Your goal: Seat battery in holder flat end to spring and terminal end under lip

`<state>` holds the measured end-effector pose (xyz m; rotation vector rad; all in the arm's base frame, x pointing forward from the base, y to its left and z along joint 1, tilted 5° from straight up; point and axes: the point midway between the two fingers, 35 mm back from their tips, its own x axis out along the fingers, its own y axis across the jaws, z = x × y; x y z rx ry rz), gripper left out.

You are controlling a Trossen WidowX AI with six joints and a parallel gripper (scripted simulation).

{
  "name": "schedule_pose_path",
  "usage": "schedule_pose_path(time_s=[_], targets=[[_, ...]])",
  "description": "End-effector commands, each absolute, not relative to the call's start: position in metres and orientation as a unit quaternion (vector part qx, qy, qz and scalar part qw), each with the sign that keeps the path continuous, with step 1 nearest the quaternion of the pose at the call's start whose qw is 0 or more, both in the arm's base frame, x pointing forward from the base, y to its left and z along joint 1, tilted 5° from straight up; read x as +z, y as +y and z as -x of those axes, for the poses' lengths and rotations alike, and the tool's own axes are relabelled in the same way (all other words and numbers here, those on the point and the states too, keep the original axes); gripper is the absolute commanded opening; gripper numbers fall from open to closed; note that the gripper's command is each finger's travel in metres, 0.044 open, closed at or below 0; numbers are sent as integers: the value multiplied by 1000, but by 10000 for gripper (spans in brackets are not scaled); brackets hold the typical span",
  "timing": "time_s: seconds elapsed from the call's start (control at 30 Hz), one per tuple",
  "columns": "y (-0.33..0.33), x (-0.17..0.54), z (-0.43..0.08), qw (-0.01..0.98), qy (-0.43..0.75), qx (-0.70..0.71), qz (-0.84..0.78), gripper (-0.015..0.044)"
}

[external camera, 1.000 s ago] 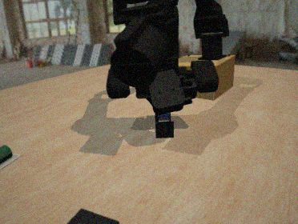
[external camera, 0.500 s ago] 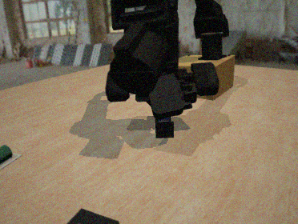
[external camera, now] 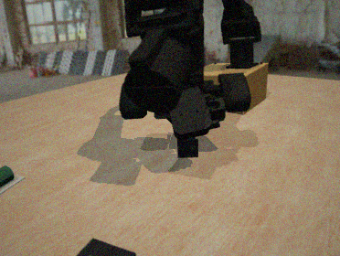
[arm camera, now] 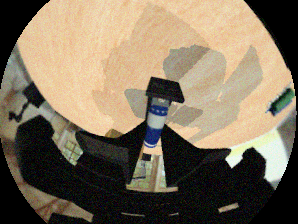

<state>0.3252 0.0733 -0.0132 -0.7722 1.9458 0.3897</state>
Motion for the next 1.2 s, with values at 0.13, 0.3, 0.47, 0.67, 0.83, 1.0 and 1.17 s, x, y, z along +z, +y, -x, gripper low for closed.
schedule_pose_path(time_s=[0.13, 0.3, 0.47, 0.67, 0.83, 1.0, 1.17], targets=[[79, -14, -331, 488, 798, 160, 314, 73], [80, -14, -333, 487, 799, 160, 314, 73], [82, -14, -335, 486, 800, 160, 314, 73], [83, -14, -336, 486, 800, 161, 313, 73], [82, -15, -335, 494, 796, 165, 310, 73], [81, -16, -335, 503, 790, 170, 306, 73], [81, -17, -335, 512, 784, 174, 303, 73]])
